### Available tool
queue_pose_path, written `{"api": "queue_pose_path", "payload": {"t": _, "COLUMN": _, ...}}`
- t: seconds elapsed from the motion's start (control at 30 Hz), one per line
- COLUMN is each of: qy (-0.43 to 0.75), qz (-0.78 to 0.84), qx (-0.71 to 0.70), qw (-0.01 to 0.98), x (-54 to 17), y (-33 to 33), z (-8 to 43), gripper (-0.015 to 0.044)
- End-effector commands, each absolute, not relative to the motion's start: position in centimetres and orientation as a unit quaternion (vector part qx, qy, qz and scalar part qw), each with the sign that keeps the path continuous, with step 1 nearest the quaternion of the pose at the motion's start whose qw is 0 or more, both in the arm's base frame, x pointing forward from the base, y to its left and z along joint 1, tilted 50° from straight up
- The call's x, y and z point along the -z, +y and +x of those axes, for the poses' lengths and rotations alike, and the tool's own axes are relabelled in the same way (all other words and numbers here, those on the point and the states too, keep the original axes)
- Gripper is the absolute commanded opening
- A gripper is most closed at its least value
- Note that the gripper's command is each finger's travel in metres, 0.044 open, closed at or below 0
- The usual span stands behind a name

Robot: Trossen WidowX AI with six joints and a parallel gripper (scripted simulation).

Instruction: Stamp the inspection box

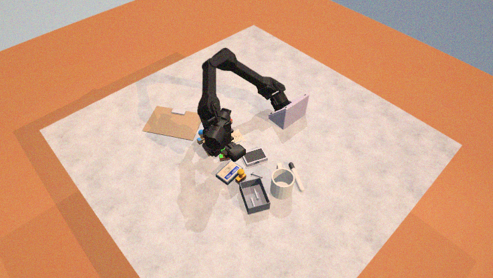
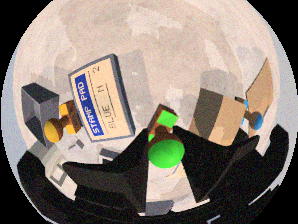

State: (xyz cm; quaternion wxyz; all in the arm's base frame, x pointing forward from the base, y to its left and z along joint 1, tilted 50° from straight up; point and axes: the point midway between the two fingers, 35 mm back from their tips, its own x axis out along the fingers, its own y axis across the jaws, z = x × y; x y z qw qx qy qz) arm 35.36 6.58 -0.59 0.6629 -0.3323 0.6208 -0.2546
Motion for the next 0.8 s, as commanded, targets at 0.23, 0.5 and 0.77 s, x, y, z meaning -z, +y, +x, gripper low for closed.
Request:
{"api": "queue_pose_path", "payload": {"t": 0.23, "qy": 0.621, "qz": -0.328, "qx": 0.255, "qw": 0.664, "x": 0.25, "y": 7.03, "z": 35.34, "gripper": 0.0000}}
{"api": "queue_pose_path", "payload": {"t": 0.5, "qy": 0.621, "qz": -0.328, "qx": 0.254, "qw": 0.665, "x": 0.01, "y": 7.33, "z": 35.32, "gripper": 0.0000}}
{"api": "queue_pose_path", "payload": {"t": 0.77, "qy": 0.621, "qz": -0.328, "qx": 0.254, "qw": 0.665, "x": -0.24, "y": 7.64, "z": 35.30, "gripper": 0.0000}}
